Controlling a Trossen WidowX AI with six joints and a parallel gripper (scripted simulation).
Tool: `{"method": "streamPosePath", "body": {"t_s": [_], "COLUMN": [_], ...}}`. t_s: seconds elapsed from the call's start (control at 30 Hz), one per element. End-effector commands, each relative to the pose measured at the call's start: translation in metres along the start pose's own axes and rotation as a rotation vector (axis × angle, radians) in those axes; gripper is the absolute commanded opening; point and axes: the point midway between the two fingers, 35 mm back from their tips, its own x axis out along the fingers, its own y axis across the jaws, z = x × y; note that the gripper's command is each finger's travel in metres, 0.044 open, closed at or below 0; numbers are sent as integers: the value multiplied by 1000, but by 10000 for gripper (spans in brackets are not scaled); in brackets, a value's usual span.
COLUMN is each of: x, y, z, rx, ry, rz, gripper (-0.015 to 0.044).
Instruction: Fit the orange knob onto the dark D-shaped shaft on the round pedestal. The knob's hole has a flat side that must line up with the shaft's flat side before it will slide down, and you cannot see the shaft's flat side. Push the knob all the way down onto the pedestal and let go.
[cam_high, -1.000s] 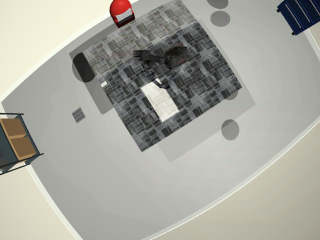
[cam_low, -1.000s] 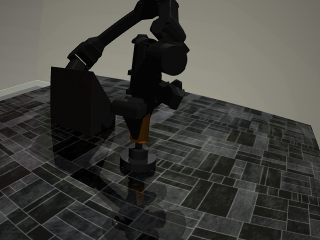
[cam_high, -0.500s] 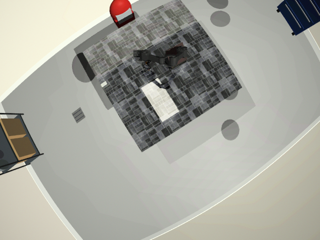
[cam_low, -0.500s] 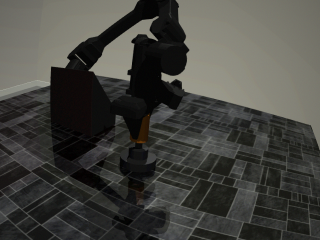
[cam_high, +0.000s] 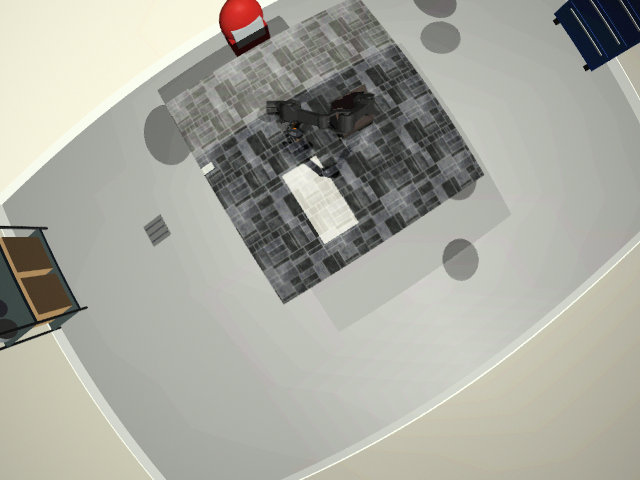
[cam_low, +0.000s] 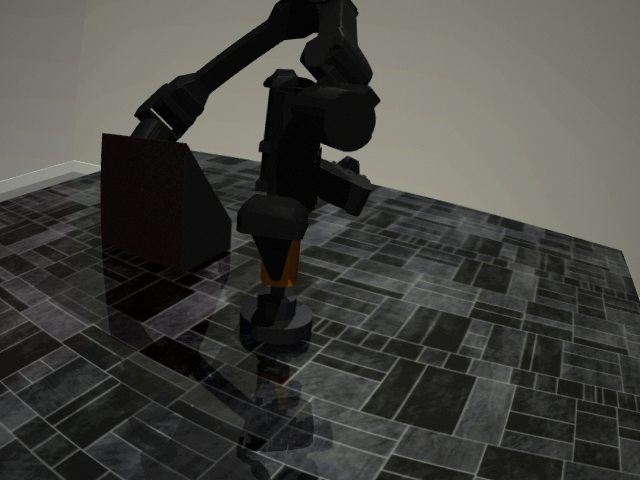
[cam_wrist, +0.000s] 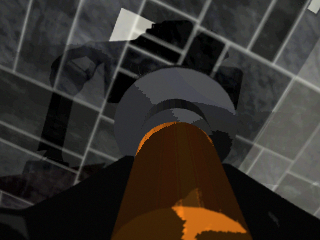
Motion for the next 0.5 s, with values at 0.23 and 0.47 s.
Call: {"method": "streamPosePath", "body": {"t_s": [0.23,0.47], "x": [-1,-4], "y": [0,0], "z": [-1,0], "rx": [-8,-63], "ry": [-5,-5], "rz": [1,1], "gripper": [0,0]}}
